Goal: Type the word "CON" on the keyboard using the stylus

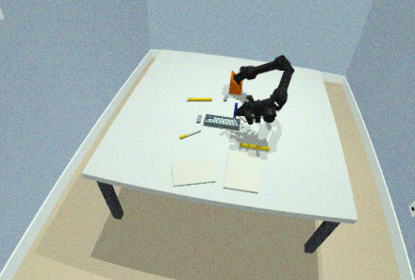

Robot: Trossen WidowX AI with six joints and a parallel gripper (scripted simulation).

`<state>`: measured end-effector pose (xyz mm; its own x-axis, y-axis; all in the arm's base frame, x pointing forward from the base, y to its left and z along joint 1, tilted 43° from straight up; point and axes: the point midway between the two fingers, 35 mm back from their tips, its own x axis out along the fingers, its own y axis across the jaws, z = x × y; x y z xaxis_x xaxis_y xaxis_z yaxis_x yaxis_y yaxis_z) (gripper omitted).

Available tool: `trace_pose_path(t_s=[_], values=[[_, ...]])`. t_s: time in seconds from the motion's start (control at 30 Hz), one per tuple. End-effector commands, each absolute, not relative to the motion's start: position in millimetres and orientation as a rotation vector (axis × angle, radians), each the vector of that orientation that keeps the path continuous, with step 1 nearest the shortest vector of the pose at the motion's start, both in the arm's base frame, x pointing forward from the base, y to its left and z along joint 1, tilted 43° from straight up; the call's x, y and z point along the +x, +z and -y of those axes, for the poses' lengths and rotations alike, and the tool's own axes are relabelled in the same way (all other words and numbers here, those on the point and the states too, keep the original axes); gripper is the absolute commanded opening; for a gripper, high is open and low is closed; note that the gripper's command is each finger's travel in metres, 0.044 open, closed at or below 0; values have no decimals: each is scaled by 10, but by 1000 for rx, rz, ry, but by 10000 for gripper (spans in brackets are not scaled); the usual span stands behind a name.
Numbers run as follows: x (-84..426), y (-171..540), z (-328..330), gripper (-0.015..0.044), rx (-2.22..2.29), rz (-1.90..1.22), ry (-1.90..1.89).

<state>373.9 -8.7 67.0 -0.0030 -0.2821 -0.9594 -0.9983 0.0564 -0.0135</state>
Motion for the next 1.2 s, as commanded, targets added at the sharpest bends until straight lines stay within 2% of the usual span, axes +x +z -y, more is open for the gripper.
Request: trace_pose_path(t_s=[0.0,0.23,0.33,1.17], values=[[3736,561,-37,0,-1374,-1439,1022],[3736,555,-42,0,-1374,-1439,1022],[3743,541,-67,79,-1374,-1438,1022],[3745,510,-96,81,-1373,-1438,1022]])
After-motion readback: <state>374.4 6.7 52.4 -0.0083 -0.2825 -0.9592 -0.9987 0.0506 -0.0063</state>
